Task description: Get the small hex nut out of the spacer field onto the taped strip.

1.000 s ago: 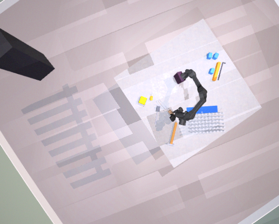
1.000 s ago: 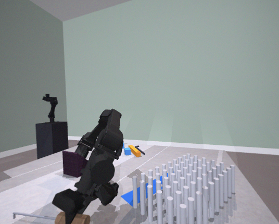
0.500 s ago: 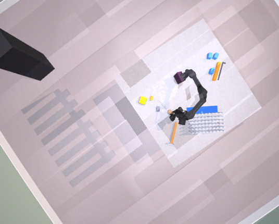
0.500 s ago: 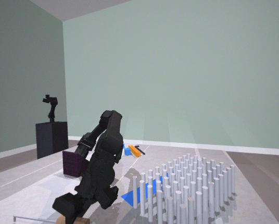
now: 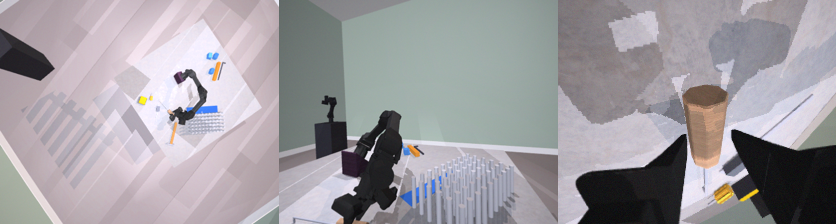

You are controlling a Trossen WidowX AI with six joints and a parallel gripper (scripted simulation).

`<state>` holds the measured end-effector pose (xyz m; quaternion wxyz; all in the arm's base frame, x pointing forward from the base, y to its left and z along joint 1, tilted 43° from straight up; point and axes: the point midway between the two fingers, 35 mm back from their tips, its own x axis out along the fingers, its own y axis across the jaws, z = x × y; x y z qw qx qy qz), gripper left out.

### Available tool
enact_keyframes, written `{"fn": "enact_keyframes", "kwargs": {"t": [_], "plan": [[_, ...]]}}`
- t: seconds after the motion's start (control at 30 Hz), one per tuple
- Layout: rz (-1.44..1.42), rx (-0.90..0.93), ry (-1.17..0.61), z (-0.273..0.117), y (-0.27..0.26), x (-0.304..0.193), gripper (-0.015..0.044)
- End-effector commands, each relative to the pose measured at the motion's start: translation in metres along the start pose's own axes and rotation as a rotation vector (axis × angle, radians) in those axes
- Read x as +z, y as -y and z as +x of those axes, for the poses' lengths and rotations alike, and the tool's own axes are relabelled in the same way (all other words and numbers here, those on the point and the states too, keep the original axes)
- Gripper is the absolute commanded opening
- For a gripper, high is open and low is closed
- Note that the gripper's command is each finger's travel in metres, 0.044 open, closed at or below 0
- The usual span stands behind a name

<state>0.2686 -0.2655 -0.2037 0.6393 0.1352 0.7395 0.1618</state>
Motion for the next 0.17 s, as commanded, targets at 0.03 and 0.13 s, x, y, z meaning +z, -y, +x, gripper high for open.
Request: {"fn": "enact_keyframes", "kwargs": {"t": [0.03, 0.13], "plan": [[0.000, -0.001, 0.000, -0.0005, 0.0003, 0.0001, 0.0368], [0.000, -0.001, 0.000, -0.0005, 0.0003, 0.0001, 0.0440]]}}
